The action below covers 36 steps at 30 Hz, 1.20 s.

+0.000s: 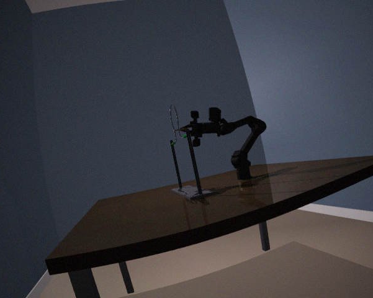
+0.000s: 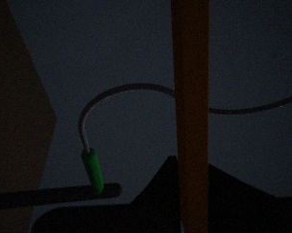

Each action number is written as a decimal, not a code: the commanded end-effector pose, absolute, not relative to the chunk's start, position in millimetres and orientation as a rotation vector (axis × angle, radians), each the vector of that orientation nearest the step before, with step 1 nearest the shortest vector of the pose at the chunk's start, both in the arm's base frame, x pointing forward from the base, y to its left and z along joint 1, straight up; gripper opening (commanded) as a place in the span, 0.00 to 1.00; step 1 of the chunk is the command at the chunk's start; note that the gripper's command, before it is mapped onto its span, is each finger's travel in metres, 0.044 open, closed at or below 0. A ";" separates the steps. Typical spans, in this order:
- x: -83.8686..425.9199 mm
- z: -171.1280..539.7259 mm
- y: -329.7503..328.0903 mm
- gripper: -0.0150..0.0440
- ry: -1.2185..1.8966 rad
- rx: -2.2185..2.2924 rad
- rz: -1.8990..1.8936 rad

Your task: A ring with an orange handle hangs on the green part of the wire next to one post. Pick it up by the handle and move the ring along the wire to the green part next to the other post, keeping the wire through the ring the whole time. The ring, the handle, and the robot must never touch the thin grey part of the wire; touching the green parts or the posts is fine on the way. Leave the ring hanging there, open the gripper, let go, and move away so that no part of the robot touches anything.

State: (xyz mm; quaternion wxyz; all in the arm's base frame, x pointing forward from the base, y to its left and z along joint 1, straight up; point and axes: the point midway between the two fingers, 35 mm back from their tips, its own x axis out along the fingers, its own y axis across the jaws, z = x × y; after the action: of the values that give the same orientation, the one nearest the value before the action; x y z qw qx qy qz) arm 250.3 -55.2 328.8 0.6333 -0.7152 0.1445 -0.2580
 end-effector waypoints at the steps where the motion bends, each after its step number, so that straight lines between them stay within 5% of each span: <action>1: 250.0 313.1 -56.2 0.00 0.355 -1.547 -0.567; 36: 261.9 201.2 -11.6 0.00 0.410 -0.737 -0.315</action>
State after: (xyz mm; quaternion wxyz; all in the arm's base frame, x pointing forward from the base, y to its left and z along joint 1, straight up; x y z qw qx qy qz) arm 260.3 -18.1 209.4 0.8878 -0.3815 0.1988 -0.1637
